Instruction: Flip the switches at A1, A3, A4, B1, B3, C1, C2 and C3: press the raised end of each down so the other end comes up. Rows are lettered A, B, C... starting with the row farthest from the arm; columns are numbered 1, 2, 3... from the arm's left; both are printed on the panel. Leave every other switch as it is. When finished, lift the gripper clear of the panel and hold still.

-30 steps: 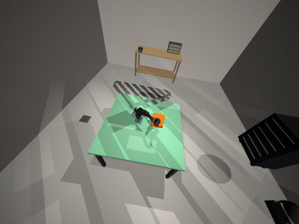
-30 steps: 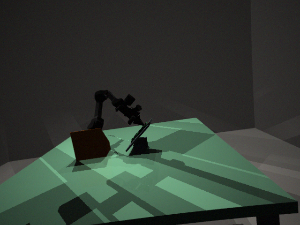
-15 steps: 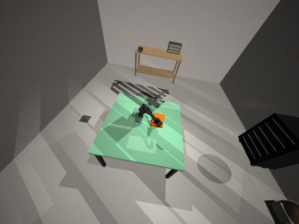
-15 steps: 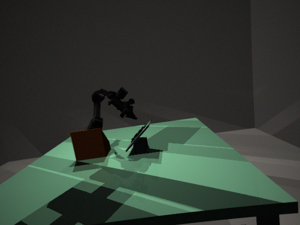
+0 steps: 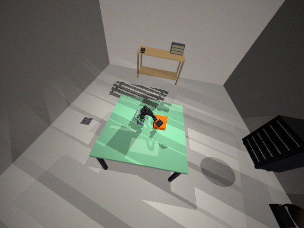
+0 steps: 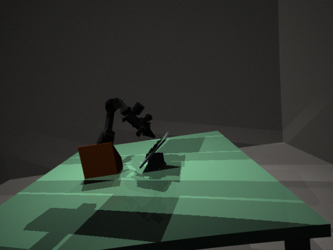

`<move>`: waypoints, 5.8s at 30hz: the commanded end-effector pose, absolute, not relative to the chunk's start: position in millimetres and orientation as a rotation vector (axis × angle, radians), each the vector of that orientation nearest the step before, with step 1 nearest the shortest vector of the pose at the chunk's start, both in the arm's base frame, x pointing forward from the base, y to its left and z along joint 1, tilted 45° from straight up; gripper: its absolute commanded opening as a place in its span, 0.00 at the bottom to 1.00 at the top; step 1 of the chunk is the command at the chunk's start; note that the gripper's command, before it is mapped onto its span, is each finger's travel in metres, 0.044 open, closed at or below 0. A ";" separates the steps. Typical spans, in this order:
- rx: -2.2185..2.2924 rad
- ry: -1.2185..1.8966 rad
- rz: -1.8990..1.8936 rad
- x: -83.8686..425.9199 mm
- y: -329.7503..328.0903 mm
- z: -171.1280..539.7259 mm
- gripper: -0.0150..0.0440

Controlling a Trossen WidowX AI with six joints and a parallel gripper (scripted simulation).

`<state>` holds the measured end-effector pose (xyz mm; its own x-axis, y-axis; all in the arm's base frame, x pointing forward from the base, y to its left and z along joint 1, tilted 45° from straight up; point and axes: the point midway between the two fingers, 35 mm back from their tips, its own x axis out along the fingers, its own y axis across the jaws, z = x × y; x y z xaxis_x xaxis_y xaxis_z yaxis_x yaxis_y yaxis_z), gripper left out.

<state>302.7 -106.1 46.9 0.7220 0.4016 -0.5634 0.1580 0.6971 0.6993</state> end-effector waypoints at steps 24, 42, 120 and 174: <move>0.812 0.775 0.147 320.0 -95.1 30.1 0.25; 0.812 0.775 0.147 320.0 -95.1 30.1 0.25; 0.811 0.777 0.146 299.7 -119.6 29.4 0.25; 0.811 0.775 0.147 317.2 -109.1 15.3 0.25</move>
